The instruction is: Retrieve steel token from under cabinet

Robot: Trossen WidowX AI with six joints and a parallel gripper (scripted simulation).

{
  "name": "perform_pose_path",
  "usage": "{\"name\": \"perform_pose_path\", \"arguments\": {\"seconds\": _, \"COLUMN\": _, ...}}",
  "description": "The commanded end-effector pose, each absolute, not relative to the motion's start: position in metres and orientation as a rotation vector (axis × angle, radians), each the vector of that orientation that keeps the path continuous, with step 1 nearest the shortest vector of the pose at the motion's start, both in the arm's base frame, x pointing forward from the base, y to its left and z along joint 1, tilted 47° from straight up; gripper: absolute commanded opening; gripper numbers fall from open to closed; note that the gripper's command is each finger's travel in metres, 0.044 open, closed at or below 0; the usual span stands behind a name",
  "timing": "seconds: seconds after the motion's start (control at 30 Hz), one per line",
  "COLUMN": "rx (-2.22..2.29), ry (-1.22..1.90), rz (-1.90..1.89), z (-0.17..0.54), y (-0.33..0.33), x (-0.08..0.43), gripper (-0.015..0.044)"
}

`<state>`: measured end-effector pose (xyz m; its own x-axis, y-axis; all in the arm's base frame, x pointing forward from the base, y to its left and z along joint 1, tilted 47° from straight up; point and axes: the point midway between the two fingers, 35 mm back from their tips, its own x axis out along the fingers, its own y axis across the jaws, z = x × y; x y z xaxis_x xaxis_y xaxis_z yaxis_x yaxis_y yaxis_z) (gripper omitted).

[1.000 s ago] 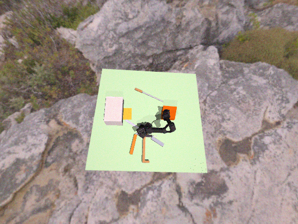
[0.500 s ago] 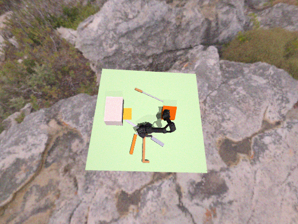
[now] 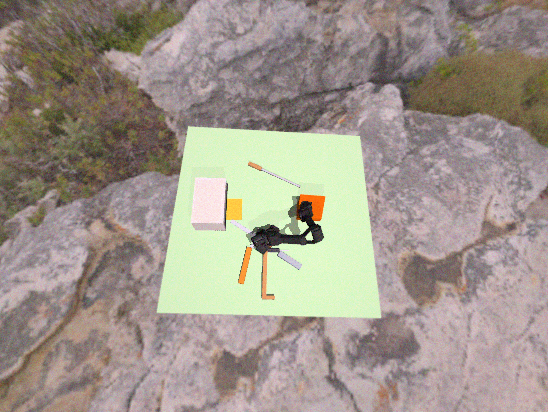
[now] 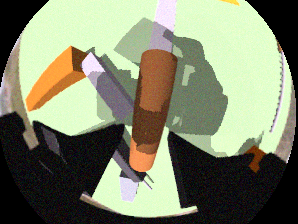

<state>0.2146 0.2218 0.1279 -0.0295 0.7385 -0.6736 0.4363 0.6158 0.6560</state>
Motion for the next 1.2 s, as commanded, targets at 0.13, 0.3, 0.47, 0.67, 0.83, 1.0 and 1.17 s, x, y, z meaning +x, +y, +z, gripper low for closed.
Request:
{"name": "perform_pose_path", "arguments": {"seconds": 0.13, "rx": 0.983, "ry": 1.662, "rz": 0.319, "z": 0.1279, "y": 0.2218, "x": 0.2146, "gripper": 0.0229}}
{"name": "perform_pose_path", "arguments": {"seconds": 0.3, "rx": 0.983, "ry": 1.662, "rz": 0.319, "z": 0.1279, "y": 0.2218, "x": 0.2146, "gripper": 0.0196}}
{"name": "perform_pose_path", "arguments": {"seconds": 0.47, "rx": 0.983, "ry": 1.662, "rz": 0.319, "z": 0.1279, "y": 0.2218, "x": 0.2146, "gripper": 0.0162}}
{"name": "perform_pose_path", "arguments": {"seconds": 0.67, "rx": 0.983, "ry": 1.662, "rz": 0.319, "z": 0.1279, "y": 0.2218, "x": 0.2146, "gripper": 0.0122}}
{"name": "perform_pose_path", "arguments": {"seconds": 0.83, "rx": 0.983, "ry": 1.662, "rz": 0.319, "z": 0.1279, "y": 0.2218, "x": 0.2146, "gripper": 0.003}}
{"name": "perform_pose_path", "arguments": {"seconds": 1.0, "rx": 0.981, "ry": 1.662, "rz": 0.321, "z": 0.1277, "y": 0.2216, "x": 0.2154, "gripper": 0.0}}
{"name": "perform_pose_path", "arguments": {"seconds": 1.17, "rx": 0.972, "ry": 1.66, "rz": 0.329, "z": 0.1262, "y": 0.2206, "x": 0.2203, "gripper": 0.0}}
